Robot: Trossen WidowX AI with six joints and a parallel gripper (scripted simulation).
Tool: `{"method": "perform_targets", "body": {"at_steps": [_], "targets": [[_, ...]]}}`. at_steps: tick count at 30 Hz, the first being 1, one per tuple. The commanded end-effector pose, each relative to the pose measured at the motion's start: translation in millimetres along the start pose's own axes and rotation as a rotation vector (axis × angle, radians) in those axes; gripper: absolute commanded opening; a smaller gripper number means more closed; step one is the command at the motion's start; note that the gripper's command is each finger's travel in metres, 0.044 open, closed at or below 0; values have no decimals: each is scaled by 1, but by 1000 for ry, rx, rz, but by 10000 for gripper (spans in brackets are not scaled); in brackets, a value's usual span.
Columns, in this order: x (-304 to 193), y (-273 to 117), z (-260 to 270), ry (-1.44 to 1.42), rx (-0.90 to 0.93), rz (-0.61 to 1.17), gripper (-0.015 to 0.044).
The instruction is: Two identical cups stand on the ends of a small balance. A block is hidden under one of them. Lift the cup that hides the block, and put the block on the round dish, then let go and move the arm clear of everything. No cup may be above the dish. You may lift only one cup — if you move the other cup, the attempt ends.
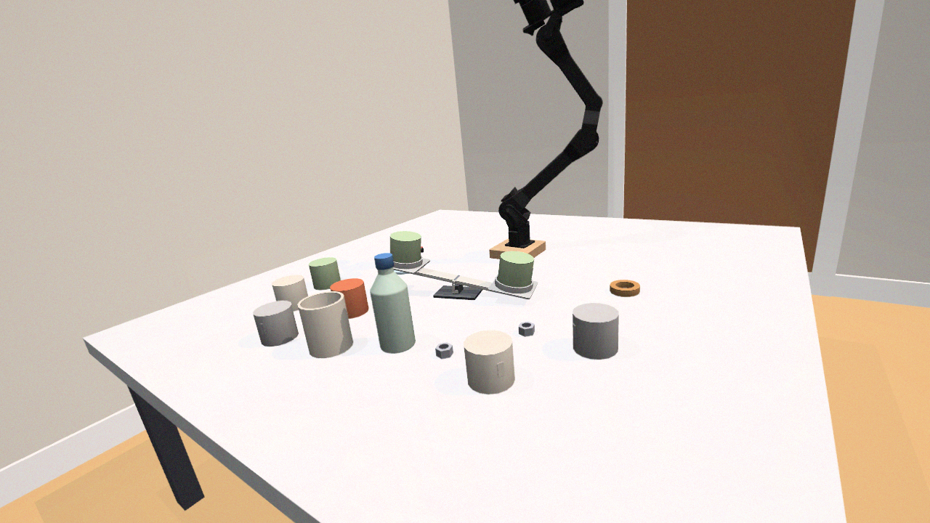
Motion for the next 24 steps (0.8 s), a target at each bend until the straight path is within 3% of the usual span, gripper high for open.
{"method": "perform_targets", "body": {"at_steps": [1,24], "targets": [[-1,0,-1,0,-1,5,426],[-179,-39,-42,-34,43,645,440]]}}
Point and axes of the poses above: the point midway between the two fingers, 35 mm back from their tips, its own y axis out along the fingers, its own z axis across the jaws, x = y × z, the point moved 2 cm from there along -y, back along the fingers, and after that the axes turned 10 degrees about -y, right-handed, at the moved point
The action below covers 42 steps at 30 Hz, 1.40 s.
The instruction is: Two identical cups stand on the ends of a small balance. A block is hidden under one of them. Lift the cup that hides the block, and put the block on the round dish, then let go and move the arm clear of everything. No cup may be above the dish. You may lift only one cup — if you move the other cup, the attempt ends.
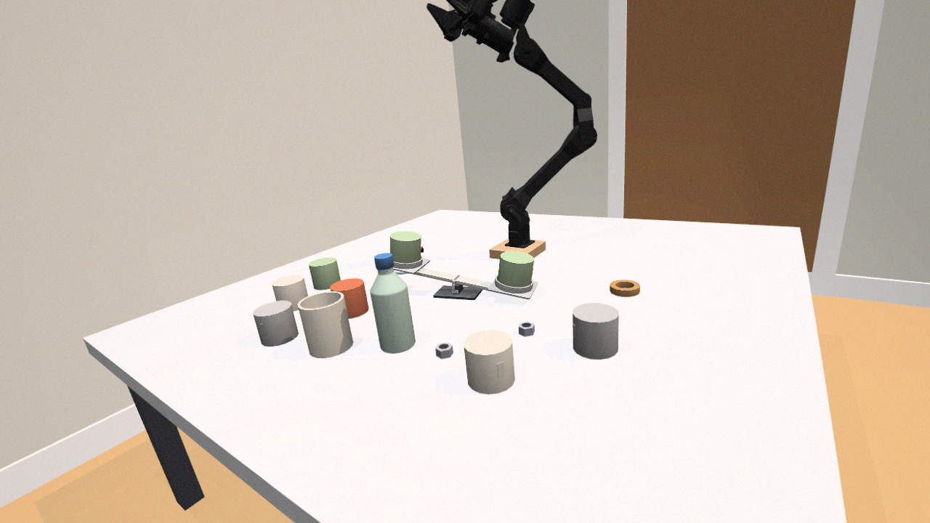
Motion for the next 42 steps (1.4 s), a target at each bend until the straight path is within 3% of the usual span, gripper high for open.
{"method": "perform_targets", "body": {"at_steps": [1,20,42], "targets": [[-31,5,1,-13,34,105,440],[-181,-15,39,-101,361,603,440],[-295,-118,103,-183,967,1029,440]]}}
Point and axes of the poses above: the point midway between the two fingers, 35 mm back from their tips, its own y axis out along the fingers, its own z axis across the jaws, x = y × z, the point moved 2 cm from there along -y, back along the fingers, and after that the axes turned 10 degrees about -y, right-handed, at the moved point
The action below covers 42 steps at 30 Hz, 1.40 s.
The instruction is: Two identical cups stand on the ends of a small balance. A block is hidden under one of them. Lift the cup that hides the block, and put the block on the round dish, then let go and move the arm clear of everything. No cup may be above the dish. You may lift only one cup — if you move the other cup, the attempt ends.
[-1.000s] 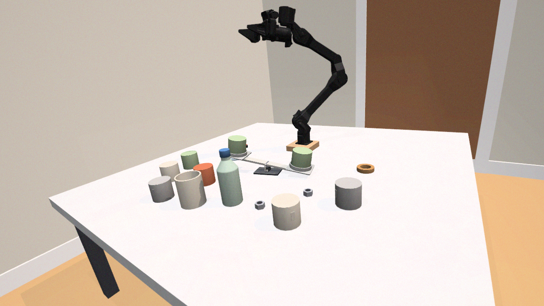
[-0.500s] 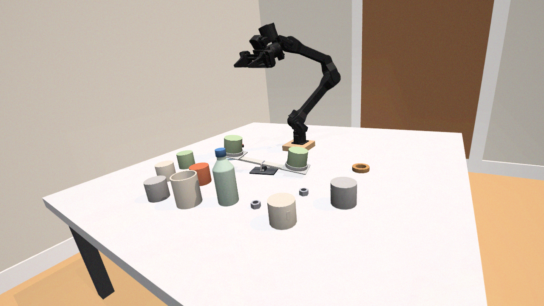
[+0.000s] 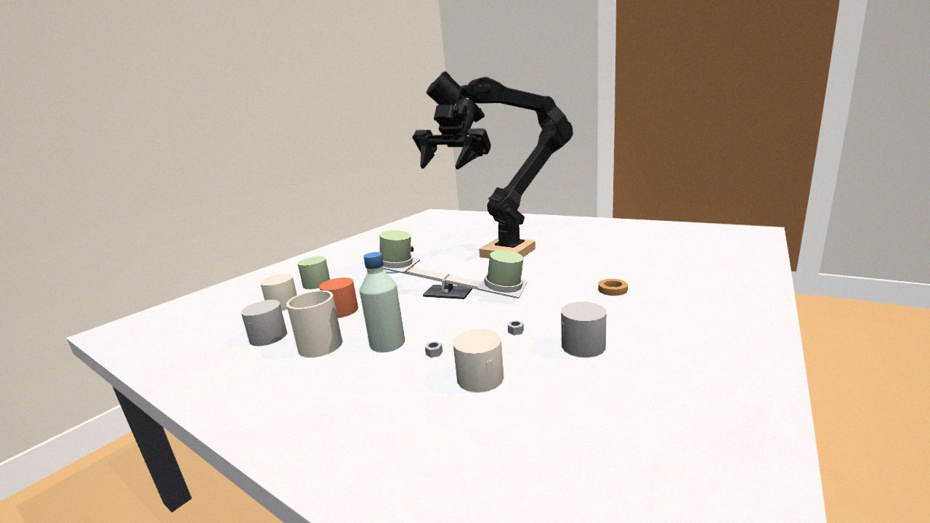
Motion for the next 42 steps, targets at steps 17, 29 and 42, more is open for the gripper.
{"method": "perform_targets", "body": {"at_steps": [17,29,42], "targets": [[-14,34,32,228,216,214,440],[-2,66,50,558,222,427,440],[11,104,86,898,110,649,440]]}}
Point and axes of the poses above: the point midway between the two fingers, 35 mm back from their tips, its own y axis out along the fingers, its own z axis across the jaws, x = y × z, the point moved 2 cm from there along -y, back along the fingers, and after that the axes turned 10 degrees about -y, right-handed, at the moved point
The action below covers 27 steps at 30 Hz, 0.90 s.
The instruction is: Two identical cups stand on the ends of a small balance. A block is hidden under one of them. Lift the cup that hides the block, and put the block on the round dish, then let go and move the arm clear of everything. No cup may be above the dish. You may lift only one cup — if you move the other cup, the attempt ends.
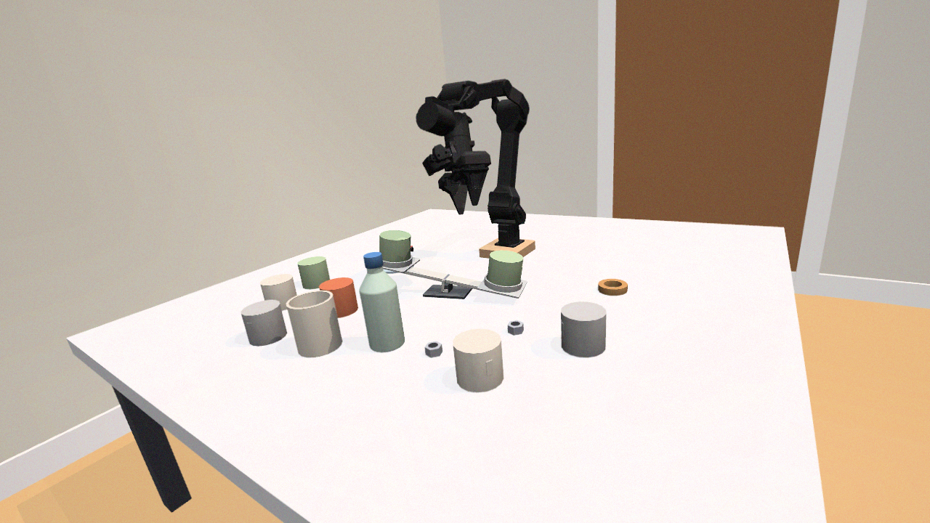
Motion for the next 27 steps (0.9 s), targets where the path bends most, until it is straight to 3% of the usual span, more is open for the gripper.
{"method": "perform_targets", "body": {"at_steps": [1,13,27], "targets": [[1,10,13,97,-27,24,440],[-10,49,49,435,-203,79,440],[-31,84,79,700,-378,22,440]]}}
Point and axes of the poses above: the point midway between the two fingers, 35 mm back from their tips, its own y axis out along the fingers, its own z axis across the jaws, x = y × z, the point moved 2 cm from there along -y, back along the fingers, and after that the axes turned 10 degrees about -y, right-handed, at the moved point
